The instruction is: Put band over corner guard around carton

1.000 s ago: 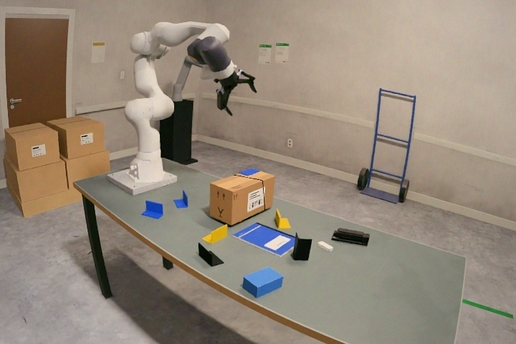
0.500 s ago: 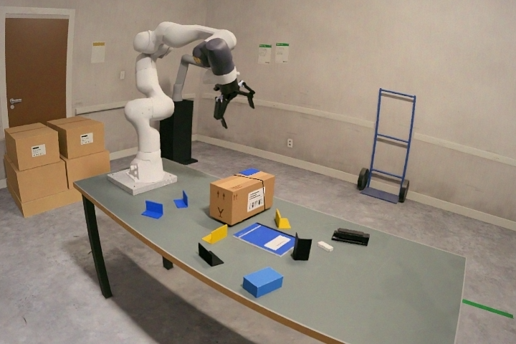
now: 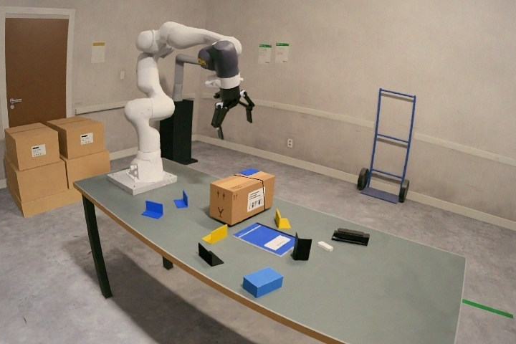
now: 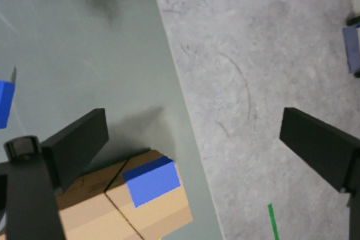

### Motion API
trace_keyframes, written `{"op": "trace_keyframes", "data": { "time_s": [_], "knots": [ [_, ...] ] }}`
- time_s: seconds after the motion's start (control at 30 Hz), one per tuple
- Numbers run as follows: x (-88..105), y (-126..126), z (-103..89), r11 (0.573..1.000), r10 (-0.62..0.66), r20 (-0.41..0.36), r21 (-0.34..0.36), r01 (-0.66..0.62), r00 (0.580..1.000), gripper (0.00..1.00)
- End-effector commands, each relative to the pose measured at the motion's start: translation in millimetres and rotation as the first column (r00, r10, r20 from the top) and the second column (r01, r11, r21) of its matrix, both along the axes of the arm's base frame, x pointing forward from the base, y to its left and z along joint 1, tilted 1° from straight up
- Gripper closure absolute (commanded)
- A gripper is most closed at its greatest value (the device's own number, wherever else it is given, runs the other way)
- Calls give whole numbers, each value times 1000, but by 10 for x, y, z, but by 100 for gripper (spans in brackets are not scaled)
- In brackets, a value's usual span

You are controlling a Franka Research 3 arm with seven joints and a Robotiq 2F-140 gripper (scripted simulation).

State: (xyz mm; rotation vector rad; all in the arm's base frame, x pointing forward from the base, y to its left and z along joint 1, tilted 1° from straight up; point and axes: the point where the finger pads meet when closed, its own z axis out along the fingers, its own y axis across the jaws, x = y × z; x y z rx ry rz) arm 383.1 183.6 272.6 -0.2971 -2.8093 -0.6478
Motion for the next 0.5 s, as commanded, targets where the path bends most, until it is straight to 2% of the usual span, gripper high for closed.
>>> {"op": "trace_keyframes", "data": {
  "time_s": [0.0, 0.47],
  "knots": [
    [108, -107, -87, 999, -1, 23, -49, 2, 1000, 0],
    [337, -399, -356, 980, 61, 73, -193, -46, 995, 0]
  ]
}}
